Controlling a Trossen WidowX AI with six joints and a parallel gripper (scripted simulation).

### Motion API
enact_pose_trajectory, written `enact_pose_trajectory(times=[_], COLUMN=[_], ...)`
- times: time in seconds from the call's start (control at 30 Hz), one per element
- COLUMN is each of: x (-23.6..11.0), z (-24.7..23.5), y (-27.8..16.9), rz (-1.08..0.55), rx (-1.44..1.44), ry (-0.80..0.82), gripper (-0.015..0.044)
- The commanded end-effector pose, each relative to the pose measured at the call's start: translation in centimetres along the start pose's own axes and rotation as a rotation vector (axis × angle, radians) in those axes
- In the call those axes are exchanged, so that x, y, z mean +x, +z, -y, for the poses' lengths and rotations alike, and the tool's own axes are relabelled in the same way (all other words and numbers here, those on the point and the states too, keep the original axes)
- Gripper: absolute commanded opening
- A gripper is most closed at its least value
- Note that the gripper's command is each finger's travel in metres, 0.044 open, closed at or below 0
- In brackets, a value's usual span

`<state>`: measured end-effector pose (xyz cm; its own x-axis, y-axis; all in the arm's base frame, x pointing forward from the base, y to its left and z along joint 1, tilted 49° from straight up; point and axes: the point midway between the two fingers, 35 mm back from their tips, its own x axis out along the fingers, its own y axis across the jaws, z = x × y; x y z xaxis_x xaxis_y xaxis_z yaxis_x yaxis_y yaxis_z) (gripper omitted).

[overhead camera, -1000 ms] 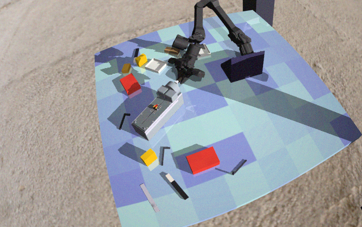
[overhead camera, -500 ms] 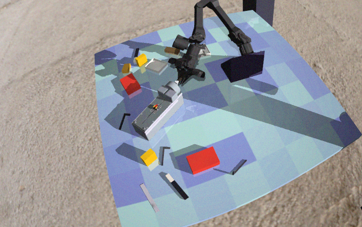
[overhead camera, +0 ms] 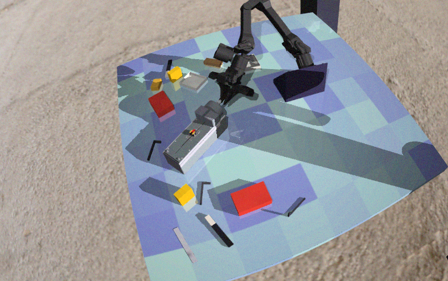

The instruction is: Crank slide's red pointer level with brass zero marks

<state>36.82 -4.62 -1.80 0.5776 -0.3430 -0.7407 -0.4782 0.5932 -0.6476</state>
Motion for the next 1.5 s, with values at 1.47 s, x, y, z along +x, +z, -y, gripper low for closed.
enact_pose_trajectory(times=[1.47], x=[0.57], z=[-1.23], y=[-0.55], rz=[-0.005], rx=[-0.008], ry=[0.024], gripper=[0.0])
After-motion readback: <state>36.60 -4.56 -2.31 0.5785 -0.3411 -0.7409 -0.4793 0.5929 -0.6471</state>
